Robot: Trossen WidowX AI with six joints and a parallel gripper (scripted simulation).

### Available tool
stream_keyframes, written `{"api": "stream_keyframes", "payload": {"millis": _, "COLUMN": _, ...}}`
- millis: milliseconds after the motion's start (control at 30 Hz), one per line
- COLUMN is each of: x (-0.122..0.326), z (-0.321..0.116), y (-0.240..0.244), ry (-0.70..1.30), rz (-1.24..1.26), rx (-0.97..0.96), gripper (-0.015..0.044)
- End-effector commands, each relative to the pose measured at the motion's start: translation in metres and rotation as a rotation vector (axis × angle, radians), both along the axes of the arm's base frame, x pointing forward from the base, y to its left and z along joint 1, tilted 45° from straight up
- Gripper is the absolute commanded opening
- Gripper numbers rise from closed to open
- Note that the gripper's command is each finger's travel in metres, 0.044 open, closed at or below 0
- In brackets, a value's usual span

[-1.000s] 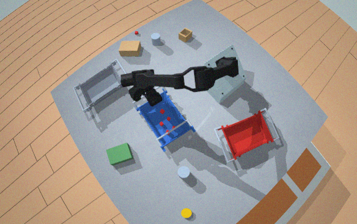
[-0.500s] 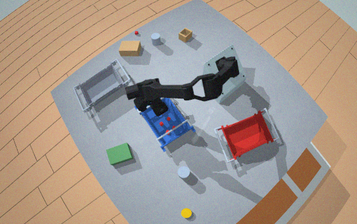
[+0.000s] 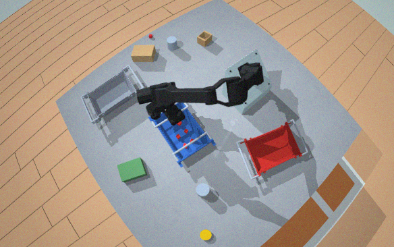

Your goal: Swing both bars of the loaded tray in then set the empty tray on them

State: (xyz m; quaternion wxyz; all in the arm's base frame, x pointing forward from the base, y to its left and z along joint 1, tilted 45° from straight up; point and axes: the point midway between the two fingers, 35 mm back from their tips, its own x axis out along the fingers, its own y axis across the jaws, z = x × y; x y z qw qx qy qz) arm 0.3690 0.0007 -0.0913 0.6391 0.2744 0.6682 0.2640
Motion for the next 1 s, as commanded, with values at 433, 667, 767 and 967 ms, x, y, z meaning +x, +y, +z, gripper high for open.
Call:
{"api": "stream_keyframes", "payload": {"millis": 433, "x": -0.0015, "z": -0.0018, "y": 0.0046, "ry": 0.007, "rz": 0.008, "rx": 0.002, "gripper": 0.0087}}
{"api": "stream_keyframes", "payload": {"millis": 667, "x": -0.0015, "z": -0.0018, "y": 0.0046, "ry": 0.007, "rz": 0.008, "rx": 0.002, "gripper": 0.0034}}
{"api": "stream_keyframes", "payload": {"millis": 767, "x": -0.0015, "z": -0.0018, "y": 0.0046, "ry": 0.007, "rz": 0.008, "rx": 0.002, "gripper": 0.0000}}
{"api": "stream_keyframes", "payload": {"millis": 967, "x": -0.0015, "z": -0.0018, "y": 0.0046, "ry": 0.007, "rz": 0.008, "rx": 0.002, "gripper": 0.0000}}
